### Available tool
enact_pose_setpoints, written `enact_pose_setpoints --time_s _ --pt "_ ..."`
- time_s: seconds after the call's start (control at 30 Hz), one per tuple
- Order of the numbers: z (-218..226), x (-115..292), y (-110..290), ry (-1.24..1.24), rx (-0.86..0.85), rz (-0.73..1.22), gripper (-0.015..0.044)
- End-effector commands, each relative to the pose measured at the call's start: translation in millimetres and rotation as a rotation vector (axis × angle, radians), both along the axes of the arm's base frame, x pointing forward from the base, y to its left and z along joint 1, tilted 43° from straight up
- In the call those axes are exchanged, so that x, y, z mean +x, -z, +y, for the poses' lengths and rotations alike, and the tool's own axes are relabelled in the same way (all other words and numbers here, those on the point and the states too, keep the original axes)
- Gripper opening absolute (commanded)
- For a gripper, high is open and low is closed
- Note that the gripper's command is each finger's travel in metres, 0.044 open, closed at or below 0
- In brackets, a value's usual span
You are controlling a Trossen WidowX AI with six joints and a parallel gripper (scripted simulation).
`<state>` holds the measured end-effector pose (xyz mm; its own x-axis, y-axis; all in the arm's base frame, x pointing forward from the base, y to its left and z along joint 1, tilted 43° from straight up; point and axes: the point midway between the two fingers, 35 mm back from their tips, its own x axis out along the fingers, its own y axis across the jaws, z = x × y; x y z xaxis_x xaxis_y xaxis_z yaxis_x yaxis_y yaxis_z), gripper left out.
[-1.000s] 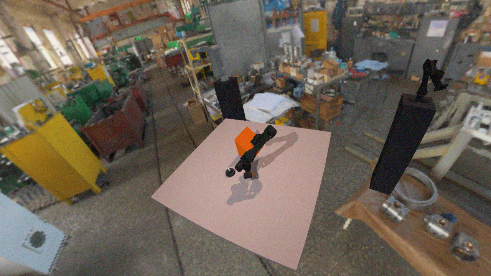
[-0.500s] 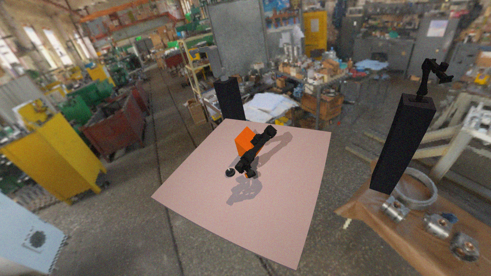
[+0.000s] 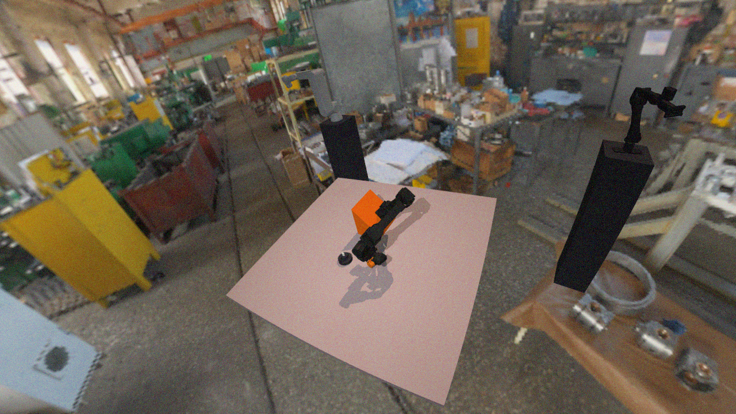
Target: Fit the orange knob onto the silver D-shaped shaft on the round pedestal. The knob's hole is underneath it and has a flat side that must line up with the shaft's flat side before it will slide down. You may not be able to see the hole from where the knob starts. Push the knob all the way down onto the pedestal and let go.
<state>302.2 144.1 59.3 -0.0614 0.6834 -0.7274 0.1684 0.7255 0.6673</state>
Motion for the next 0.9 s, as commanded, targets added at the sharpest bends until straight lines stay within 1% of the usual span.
enact_pose_setpoints --time_s 0.0,0.07,0.37,0.87 --pt "-0.4 0.3 -2.0 -0.115 0.012 -0.114 0.018" --pt "-0.4 0.3 -2.0 -0.149 0.015 -0.146 0.018" --pt "-0.4 0.3 -2.0 -0.17 0.017 -0.166 0.018" --pt "-0.4 0.3 -2.0 -0.53 0.046 -0.504 0.018"
